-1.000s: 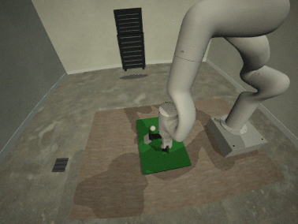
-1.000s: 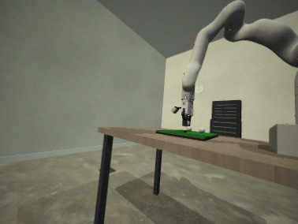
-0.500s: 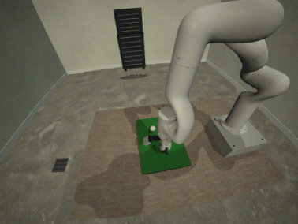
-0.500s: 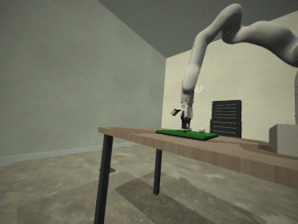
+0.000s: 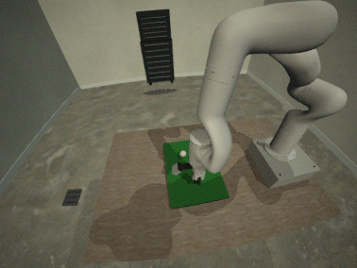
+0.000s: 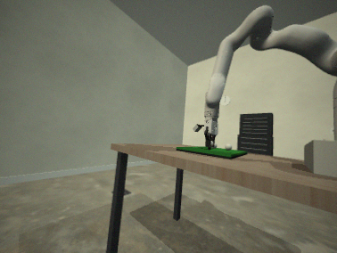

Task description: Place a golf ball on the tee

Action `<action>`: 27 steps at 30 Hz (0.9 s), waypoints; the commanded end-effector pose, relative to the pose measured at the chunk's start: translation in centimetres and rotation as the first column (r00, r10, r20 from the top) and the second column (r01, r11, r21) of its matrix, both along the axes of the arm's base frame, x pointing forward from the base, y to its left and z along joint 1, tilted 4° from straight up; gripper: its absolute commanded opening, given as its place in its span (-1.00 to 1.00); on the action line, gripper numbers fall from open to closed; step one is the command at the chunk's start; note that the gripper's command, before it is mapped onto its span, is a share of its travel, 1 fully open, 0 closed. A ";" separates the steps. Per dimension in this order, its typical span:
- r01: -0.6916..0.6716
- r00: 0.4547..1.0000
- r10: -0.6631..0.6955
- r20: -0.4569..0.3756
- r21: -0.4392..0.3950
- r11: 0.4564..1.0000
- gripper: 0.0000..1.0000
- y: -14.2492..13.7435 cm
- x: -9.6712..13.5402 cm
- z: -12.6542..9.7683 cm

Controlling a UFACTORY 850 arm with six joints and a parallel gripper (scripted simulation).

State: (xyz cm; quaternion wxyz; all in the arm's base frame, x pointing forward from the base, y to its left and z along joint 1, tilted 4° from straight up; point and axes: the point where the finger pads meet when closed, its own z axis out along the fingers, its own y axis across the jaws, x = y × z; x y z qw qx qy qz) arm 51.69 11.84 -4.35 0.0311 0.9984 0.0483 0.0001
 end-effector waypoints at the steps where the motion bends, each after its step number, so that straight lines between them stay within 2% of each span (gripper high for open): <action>1: 0.000 1.000 0.000 0.003 0.001 1.000 -1.00 0.0 0.2 0.1; 2: 0.000 1.000 0.000 0.003 0.001 1.000 -1.00 0.0 0.2 0.1; 3: 0.000 1.000 0.000 0.003 0.001 1.000 1.00 0.0 0.2 0.1; 27: 0.000 1.000 0.000 0.003 0.001 1.000 1.00 0.0 0.2 0.1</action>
